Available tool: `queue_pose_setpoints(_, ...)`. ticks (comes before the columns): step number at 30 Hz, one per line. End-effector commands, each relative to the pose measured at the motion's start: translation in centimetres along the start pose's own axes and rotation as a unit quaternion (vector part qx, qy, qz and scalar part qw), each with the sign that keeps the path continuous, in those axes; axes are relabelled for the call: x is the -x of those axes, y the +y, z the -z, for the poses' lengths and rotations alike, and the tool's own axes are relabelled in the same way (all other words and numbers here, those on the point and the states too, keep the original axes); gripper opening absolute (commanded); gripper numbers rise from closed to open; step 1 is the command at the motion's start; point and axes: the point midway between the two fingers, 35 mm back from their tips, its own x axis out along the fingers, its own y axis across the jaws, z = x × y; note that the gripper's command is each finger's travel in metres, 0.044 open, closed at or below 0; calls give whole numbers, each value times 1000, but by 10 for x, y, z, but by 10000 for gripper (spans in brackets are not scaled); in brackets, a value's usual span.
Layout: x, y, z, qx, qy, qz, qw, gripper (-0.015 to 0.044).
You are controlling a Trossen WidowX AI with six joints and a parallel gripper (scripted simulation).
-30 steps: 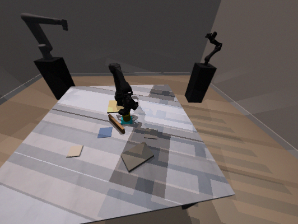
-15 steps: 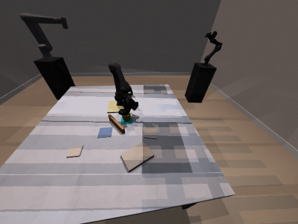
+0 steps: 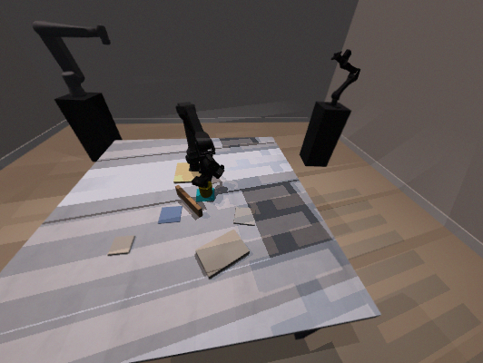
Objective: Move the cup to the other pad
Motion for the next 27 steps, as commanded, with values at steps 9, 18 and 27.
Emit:
queue_pose_setpoints(9, 15, -1, -1, -1, -1, 1, 1000, 147)
queue_pose_setpoints(18, 25, -1, -2, -1, 0, 1, 1000, 147)
queue_pose_setpoints(27, 36, -1, -2, -1, 1, 1, 1000, 147)
